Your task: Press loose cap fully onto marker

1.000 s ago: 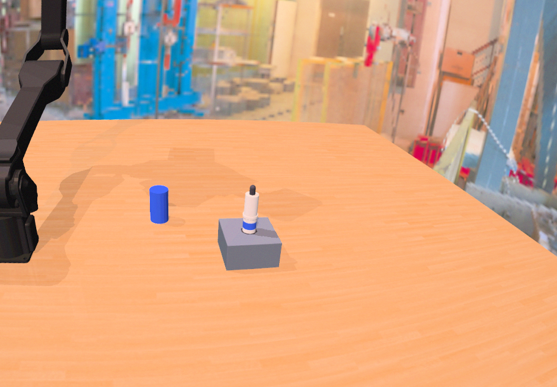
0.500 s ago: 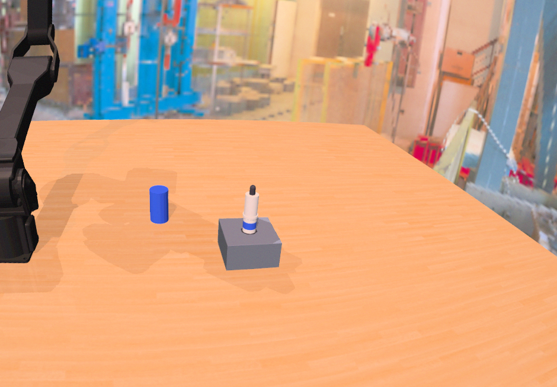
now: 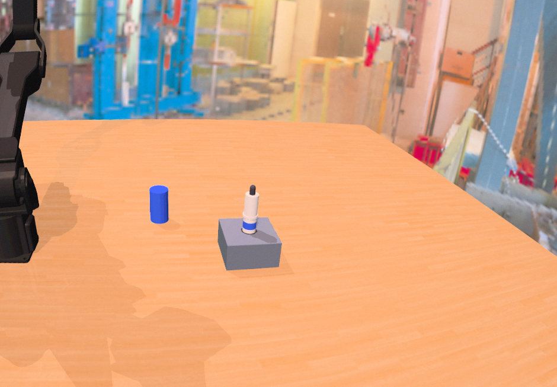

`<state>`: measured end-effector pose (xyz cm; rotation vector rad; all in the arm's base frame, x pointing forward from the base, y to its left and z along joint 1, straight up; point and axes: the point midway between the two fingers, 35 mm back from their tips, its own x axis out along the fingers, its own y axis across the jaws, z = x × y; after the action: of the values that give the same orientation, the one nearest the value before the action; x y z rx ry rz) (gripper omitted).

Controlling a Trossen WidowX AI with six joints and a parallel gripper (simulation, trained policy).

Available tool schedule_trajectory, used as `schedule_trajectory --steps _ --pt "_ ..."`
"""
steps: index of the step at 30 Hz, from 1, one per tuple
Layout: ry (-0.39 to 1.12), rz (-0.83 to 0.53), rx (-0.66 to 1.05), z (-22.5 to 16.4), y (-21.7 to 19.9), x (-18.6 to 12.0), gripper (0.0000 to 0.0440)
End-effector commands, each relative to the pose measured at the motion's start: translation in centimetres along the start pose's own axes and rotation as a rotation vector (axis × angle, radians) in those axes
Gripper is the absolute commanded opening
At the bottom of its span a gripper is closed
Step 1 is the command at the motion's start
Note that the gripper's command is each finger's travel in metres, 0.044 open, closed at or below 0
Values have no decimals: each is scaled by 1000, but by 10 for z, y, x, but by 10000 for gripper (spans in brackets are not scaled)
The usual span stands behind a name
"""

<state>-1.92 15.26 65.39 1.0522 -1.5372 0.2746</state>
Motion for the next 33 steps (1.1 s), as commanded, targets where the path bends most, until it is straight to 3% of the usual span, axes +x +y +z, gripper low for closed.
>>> schedule_trajectory --steps 1,33 --pt "-2 -50 10 8 -9 6 319" --pt "-1 -427 144 61 -80 27 316"
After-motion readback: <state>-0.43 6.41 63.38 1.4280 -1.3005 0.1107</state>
